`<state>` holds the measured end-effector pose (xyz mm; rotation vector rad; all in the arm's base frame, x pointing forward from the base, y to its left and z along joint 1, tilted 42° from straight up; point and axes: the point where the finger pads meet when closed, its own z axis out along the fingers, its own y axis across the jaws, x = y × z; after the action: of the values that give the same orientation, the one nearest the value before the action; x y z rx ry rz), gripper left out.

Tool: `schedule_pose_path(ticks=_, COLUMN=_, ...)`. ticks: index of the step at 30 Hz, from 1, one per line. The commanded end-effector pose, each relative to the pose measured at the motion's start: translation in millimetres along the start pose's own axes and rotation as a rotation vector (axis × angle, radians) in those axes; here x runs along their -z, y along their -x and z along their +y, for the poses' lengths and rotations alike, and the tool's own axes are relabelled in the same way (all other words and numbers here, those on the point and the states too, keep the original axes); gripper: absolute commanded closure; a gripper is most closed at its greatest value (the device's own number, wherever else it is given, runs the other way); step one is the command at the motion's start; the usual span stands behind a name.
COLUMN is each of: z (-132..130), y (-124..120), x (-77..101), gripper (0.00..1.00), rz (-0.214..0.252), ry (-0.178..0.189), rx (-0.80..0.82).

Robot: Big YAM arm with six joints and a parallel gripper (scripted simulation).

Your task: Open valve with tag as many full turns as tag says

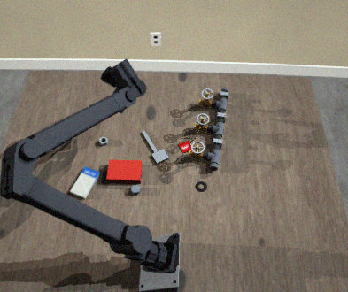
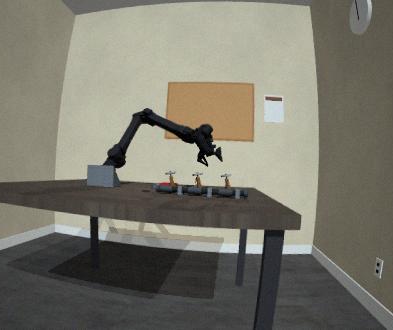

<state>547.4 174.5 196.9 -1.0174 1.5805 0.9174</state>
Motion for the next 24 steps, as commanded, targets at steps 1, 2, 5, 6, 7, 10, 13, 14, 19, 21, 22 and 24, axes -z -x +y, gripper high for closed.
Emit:
schedule_pose_path(ticks=1, z=-5, y=9, x=4.5, gripper=0.00, rz=-0.009, ry=-0.011, rx=0.016)
schedule_pose_path(ticks=2, z=-5, y=9, x=4.5, gripper=0.00, rz=-0.009, ry=-0.011, rx=0.016)
schedule_pose_path(ticks=5, z=-5, y=9, x=4.5, gripper=0.00, rz=-0.009, ry=-0.011, rx=0.016)
schedule_pose_path(ticks=6, z=-5, y=9, x=4.5, gripper=0.00, rz=-0.009, ry=-0.011, rx=0.016)
schedule_pose_path(ticks=7, z=-5, y=9, x=4.5, gripper=0.00, rz=-0.009, ry=-0.011, rx=0.016)
schedule_pose_path(ticks=10, z=-5, y=9, x=4.5, gripper=0.00, rz=-0.009, ry=-0.011, rx=0.016)
schedule_pose_path(ticks=13, z=-5, y=9, x=4.5, gripper=0.00, rz=-0.009, ry=-0.011, rx=0.016)
schedule_pose_path(ticks=14, z=-5, y=9, x=4.5, gripper=0.00, rz=-0.009, ry=-0.011, rx=0.016)
schedule_pose_path(ticks=19, z=-13, y=17, x=6.2, gripper=0.00, rz=-0.012, ry=-0.020, rx=0.026)
schedule_pose_path(ticks=21, z=-27, y=14, x=12.3, gripper=0.00, rz=-0.005, ry=-0.044, rx=0.022)
schedule_pose_path(ticks=22, z=-30, y=11, x=14.1, gripper=0.00, rz=0.005, ry=-0.051, rx=0.007)
schedule_pose_path(ticks=24, z=-40, y=1, x=20.0, gripper=0.00, rz=0.035, ry=-0.075, rx=-0.039)
